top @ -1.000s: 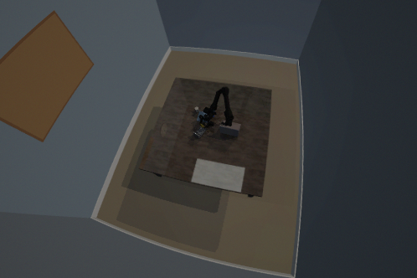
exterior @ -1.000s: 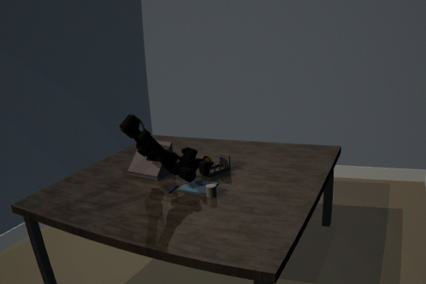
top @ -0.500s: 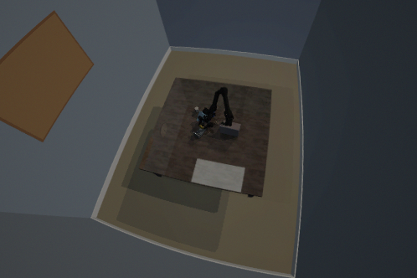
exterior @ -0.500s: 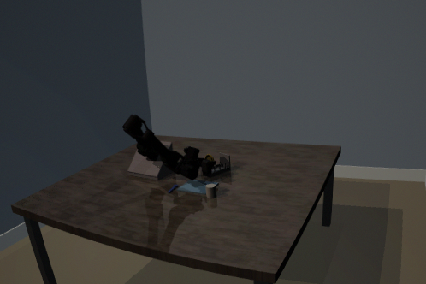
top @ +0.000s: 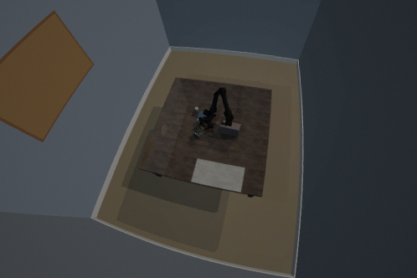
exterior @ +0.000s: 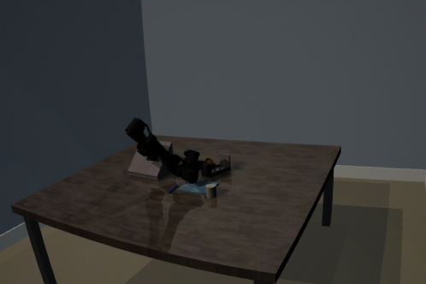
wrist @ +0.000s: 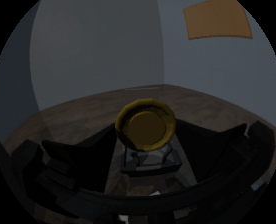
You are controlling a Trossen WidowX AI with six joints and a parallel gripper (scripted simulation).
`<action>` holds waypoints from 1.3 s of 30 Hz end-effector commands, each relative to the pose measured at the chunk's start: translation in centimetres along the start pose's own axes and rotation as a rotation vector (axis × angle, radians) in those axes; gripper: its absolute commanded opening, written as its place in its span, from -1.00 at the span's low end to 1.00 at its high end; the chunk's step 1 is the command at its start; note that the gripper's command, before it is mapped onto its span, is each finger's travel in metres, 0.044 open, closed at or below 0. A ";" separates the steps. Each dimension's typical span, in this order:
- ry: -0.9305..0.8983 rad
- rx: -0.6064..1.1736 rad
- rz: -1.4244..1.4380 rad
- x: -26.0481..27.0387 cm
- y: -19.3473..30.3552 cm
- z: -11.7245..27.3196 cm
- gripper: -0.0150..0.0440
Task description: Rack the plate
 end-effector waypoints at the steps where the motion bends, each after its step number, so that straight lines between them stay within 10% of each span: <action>1: 0.000 0.000 -0.003 0.0 -0.1 0.0 -0.49; 6: 0.000 0.000 -0.003 0.0 -0.1 0.0 -0.49; 21: 0.001 0.000 0.002 0.0 0.0 0.0 0.84; 39: -0.015 0.005 -0.005 -2.2 -8.7 0.7 0.86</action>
Point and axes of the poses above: the point midway between the two fingers, 35 mm back from their tips, its own z axis back along the fingers, its own x axis across the jaws, y = z × x, the point moved 7 cm from there along z, back along the fingers, and after that the axes turned 8 degrees about z, right-handed, at the moved point
